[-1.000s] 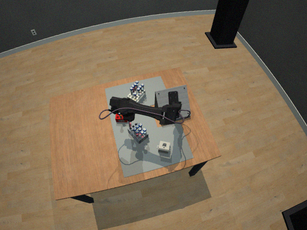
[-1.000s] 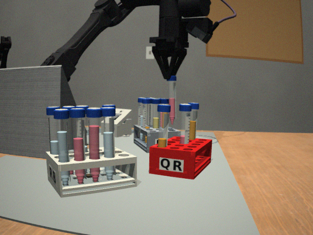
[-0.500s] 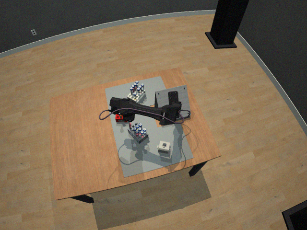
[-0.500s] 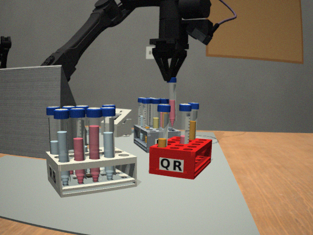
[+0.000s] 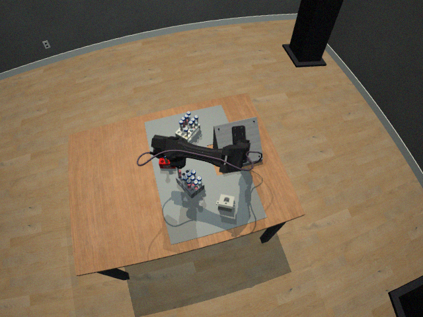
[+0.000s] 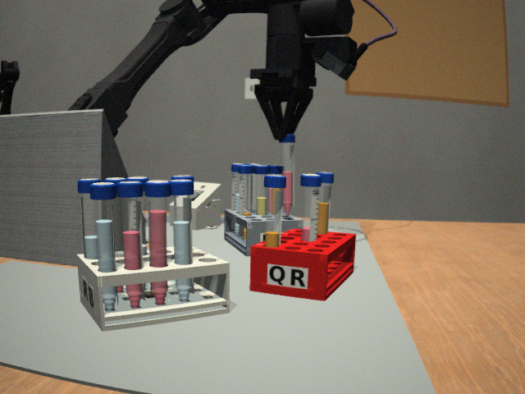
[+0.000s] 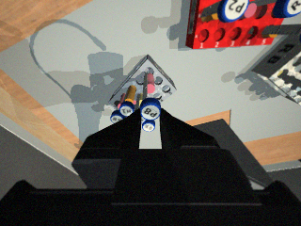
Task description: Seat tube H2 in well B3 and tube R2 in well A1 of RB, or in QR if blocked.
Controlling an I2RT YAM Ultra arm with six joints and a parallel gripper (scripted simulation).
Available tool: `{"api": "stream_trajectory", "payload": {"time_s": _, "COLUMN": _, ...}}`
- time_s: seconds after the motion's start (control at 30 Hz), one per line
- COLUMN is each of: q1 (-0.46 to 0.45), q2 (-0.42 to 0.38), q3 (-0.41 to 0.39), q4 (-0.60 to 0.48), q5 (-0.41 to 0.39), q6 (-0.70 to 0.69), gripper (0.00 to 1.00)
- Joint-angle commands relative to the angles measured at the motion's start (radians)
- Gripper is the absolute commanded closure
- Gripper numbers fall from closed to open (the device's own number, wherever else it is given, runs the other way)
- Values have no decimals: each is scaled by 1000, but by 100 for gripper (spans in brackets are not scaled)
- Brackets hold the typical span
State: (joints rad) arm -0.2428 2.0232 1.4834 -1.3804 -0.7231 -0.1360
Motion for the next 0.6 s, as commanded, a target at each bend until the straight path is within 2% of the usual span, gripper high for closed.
{"api": "stream_trajectory", "payload": {"time_s": 0.0, "q1": -13, "q2": -29, "q3": 27, "q4": 19, "q5": -12, "q6": 9, "gripper": 100}}
{"api": "stream_trajectory", "payload": {"time_s": 0.2, "q1": -2, "q2": -28, "q3": -20, "q4": 28, "q5": -13, "q6": 14, "gripper": 100}}
{"api": "stream_trajectory", "payload": {"time_s": 0.57, "q1": -6, "q2": -29, "q3": -21, "q4": 42, "q5": -15, "q6": 21, "gripper": 100}}
